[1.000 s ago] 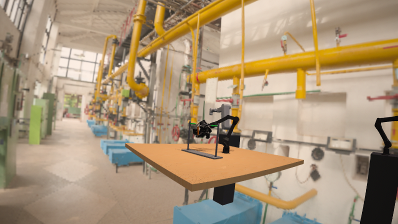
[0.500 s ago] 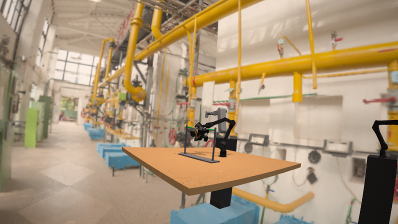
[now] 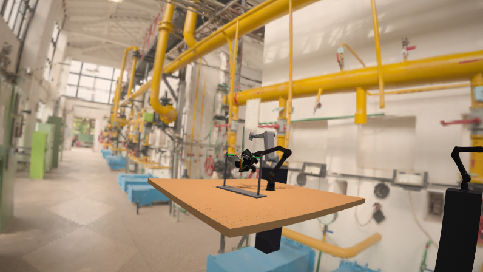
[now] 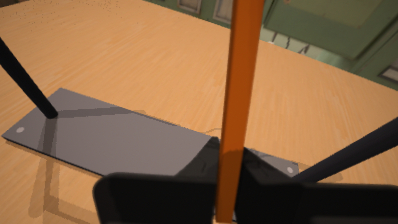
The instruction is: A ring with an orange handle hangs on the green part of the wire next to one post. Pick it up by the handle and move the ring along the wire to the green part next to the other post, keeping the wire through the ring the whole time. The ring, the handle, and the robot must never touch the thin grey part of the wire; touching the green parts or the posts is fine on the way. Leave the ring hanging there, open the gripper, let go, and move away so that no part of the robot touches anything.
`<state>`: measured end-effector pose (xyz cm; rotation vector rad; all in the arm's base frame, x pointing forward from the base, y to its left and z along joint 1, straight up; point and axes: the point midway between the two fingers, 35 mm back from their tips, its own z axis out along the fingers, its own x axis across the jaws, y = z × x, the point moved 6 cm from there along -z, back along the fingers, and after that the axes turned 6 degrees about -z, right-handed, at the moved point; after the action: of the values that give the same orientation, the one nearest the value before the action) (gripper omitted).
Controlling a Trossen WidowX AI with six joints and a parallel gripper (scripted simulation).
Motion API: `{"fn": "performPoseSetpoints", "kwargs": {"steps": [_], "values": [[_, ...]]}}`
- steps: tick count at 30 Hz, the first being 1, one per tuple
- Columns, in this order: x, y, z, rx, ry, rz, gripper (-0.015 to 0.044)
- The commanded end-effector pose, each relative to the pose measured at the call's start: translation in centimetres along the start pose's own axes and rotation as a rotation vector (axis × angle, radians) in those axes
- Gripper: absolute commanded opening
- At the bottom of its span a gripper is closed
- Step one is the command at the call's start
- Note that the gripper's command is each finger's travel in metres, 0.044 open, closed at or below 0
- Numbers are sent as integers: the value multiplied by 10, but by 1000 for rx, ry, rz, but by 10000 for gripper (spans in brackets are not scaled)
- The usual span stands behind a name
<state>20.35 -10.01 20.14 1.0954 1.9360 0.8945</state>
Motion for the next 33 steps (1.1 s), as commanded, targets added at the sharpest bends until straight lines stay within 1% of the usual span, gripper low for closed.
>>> {"fn": "performPoseSetpoints", "kwargs": {"steps": [1, 15, 24, 33], "values": [[11, 3, -2, 19, -29, 59, -150], [56, 22, -4, 107, -133, 325, -150], [74, 42, -7, 205, -144, 495, -150], [92, 72, -12, 326, -145, 708, -150]]}}
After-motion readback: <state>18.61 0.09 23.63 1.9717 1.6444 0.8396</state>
